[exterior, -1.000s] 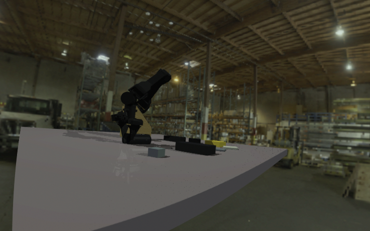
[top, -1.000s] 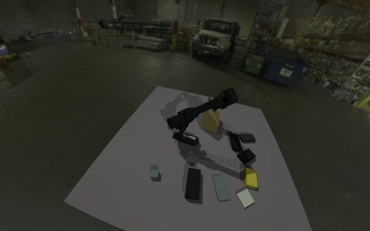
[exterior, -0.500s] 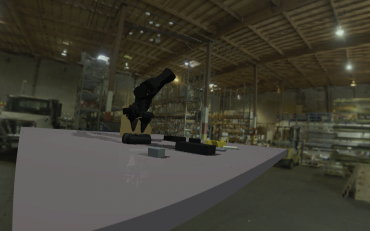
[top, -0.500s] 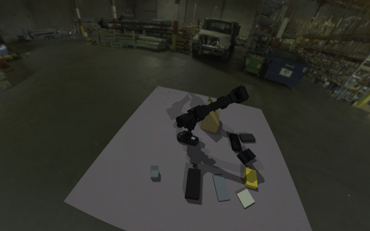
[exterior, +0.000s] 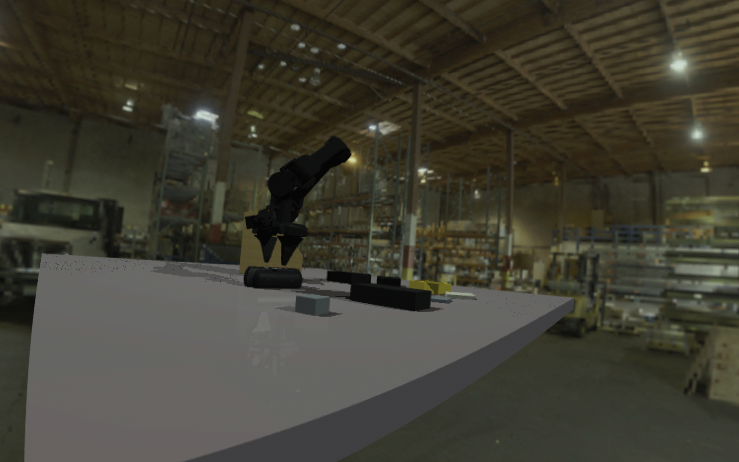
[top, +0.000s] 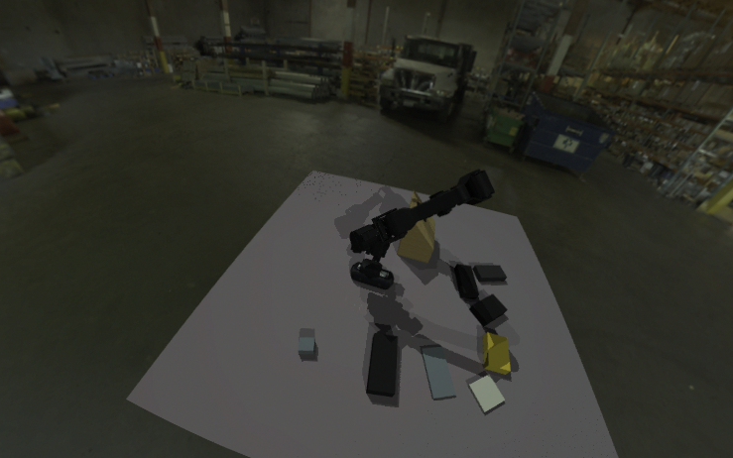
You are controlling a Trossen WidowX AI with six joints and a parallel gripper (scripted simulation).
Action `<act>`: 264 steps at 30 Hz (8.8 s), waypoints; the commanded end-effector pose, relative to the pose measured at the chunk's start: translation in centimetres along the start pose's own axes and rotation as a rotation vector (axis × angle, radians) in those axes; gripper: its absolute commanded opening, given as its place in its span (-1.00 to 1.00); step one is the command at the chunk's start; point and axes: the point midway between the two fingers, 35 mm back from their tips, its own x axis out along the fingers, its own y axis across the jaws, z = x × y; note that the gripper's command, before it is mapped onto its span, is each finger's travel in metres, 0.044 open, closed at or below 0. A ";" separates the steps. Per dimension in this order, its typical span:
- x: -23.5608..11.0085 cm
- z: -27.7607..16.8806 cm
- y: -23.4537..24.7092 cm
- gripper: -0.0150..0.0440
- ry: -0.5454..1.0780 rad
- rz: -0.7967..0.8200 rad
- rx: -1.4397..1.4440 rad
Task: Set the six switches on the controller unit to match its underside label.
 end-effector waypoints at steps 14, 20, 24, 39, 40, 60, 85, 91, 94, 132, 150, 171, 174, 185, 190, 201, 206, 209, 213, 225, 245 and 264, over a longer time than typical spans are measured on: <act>-2.6 0.7 -2.3 -0.42 -0.120 0.175 -1.004; -3.6 0.9 -3.4 -0.49 -0.240 0.208 -1.434; -3.8 0.9 -3.5 -0.49 -0.255 0.209 -1.482; -3.8 0.9 -3.5 -0.49 -0.255 0.209 -1.482; -3.8 0.9 -3.5 -0.49 -0.255 0.209 -1.482; -3.7 1.9 -2.7 -0.05 -0.194 0.191 -1.252; -2.3 5.5 -0.1 1.00 0.010 -0.001 -0.015; -2.3 5.5 -0.1 1.00 0.010 -0.001 -0.015; -2.2 5.5 -0.1 1.00 0.010 -0.001 -0.015; 3.8 5.4 -0.1 1.00 0.014 0.001 -0.015; 3.8 5.4 -0.1 0.62 0.014 0.001 -0.015; 2.9 5.1 -0.1 0.65 0.014 0.001 -0.015; 2.7 5.1 -0.1 0.65 0.014 0.001 -0.015; 2.1 4.9 -0.1 0.65 0.014 0.001 -0.015; 1.7 4.8 -0.1 0.65 0.014 0.001 -0.015; 0.9 4.4 -0.1 0.65 0.014 0.001 -0.015; 0.5 4.3 -0.1 0.65 0.014 0.001 -0.015; 0.3 4.2 -0.1 0.65 0.014 0.001 -0.015; 0.0 4.0 -0.1 0.65 0.013 0.001 -0.015; -0.9 3.5 -0.2 0.65 0.013 0.001 -0.015; -2.2 2.6 -0.2 0.65 0.013 0.000 -0.014; -3.3 1.5 -0.2 0.65 0.014 0.000 -0.014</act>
